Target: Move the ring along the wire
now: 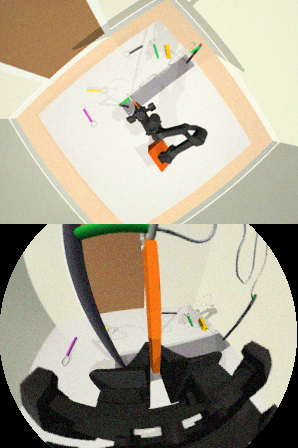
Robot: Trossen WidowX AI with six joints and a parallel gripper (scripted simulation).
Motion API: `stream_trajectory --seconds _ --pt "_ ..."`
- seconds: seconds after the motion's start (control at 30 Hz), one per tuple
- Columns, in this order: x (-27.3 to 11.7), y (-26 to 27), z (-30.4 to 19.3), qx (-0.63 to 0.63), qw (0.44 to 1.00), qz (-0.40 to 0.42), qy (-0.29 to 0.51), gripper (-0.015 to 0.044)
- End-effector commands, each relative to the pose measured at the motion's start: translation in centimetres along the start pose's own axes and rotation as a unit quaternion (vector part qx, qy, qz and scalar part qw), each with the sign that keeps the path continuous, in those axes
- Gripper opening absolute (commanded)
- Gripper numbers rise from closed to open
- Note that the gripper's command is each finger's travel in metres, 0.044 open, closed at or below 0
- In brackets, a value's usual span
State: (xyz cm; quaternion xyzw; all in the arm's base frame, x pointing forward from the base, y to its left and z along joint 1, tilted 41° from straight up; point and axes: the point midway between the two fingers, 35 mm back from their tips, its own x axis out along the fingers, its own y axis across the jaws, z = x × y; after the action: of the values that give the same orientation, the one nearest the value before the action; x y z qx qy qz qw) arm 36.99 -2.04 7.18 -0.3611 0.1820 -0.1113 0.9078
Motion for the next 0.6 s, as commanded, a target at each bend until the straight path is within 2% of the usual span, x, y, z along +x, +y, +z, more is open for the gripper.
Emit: stream_trajectory --seconds 0.0,0.57 --pt "-0.1 0.5 -0.2 0.001 1.0 0.0 0.002 -0.015" --pt "0.3 1.2 -1.3 0.0 1.0 0.0 0.002 -0.015"
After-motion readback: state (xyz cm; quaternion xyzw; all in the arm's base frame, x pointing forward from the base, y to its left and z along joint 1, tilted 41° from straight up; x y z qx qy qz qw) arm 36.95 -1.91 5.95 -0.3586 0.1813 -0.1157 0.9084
